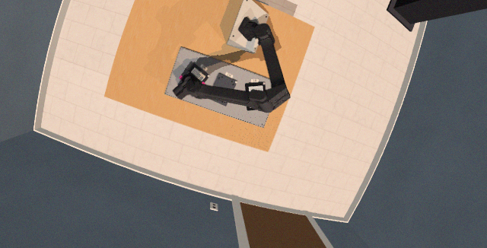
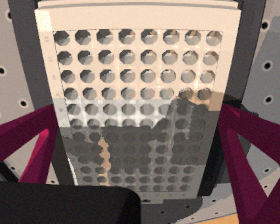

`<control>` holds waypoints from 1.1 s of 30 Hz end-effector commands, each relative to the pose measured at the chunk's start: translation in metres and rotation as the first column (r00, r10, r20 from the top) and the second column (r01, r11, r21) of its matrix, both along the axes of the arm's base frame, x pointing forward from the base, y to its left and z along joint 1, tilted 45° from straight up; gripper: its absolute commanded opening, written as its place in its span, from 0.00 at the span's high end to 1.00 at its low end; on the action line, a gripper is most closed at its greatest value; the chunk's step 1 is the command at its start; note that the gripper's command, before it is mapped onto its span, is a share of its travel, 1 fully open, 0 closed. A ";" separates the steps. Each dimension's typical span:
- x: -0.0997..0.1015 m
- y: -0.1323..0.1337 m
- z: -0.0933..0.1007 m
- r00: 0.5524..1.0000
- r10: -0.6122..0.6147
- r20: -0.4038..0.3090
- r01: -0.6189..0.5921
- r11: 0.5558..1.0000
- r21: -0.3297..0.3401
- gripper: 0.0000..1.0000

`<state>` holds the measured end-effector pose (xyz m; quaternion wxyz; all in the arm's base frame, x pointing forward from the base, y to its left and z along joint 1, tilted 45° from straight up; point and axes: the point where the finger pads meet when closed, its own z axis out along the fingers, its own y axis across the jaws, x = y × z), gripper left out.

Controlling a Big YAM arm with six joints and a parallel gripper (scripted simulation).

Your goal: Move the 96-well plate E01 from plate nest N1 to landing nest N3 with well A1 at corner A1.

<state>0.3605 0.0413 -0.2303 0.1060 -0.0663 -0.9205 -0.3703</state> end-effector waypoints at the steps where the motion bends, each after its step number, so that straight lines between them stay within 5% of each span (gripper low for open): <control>1: 0.012 -0.006 0.004 1.000 -0.015 0.024 0.015 1.000 -0.004 0.00; 7: 0.012 -0.006 0.004 1.000 -0.015 0.024 0.015 1.000 -0.004 0.00; 8: 0.012 -0.006 0.004 1.000 -0.015 0.024 0.015 1.000 -0.004 1.00; 33: 0.012 -0.006 0.004 1.000 -0.015 0.024 0.015 1.000 -0.004 1.00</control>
